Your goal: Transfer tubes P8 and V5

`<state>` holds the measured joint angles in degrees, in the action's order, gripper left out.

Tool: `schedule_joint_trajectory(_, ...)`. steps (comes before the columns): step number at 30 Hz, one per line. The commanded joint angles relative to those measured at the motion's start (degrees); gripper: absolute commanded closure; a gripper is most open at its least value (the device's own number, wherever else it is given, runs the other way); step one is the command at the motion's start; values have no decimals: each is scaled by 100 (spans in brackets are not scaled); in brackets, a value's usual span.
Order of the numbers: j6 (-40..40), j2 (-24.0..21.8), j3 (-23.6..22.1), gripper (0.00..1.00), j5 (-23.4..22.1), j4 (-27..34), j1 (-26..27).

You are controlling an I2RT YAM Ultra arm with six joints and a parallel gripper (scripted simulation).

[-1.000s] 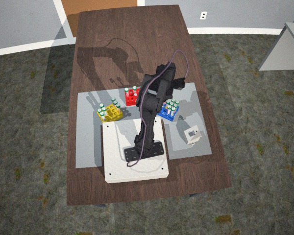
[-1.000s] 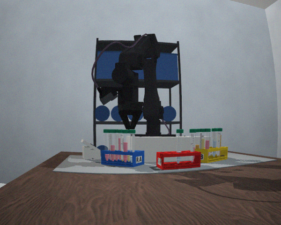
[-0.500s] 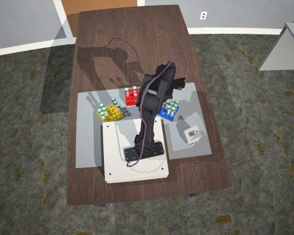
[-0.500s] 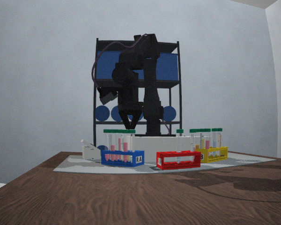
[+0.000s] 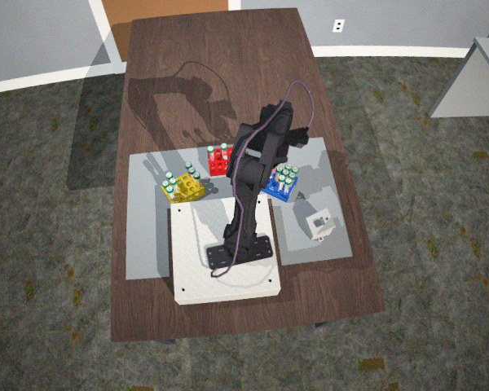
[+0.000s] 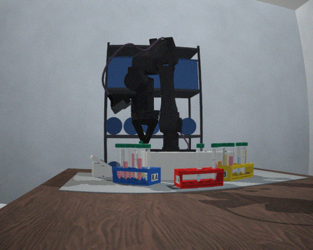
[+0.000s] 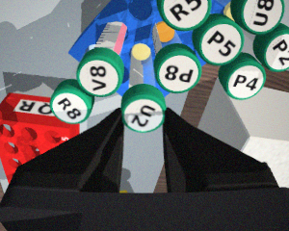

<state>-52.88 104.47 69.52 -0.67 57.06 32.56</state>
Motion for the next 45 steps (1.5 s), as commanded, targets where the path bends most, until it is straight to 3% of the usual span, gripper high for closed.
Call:
schedule_joint_trajectory(1,29,-277,220,100,33,209,61)
schedule_joint_trajectory(45,22,-479,872,100,32,1062,40)
